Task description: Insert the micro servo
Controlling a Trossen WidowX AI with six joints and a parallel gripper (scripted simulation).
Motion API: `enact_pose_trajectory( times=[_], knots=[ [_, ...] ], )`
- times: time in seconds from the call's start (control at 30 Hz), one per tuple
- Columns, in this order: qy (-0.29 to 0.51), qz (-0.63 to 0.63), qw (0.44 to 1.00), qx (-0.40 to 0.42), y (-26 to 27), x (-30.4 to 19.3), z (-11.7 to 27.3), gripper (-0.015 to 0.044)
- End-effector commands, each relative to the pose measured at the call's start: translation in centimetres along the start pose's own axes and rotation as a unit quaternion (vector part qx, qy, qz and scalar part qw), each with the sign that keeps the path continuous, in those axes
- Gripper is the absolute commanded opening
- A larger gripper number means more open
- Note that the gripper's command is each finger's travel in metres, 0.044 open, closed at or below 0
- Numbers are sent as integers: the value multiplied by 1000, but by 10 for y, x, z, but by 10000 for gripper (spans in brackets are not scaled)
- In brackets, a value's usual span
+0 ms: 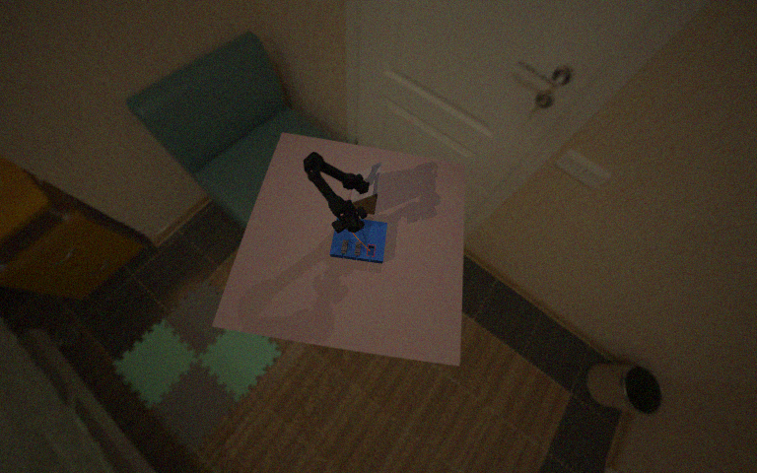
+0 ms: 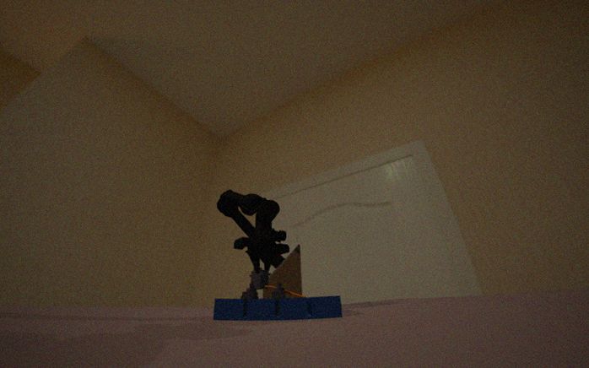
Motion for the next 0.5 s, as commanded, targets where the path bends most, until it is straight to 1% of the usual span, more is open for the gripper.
enact_pose_trajectory(
  times=[0.0, 0.47],
  knots=[
    [-2, 1, 1000, -2, 4, 8, 1, 0],
    [-4, 0, 1000, -1, 51, 47, 1, 0]
  ],
)
Point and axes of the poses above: the point midway between the two fingers, 35 mm back from their tips, its own z axis back along the fingers, its own y axis across the jaws, x = y × z, the point moved 10 cm from there along z, back along the fingers, and after that the axes turned 2 degrees about -z, right-handed, at the moved point
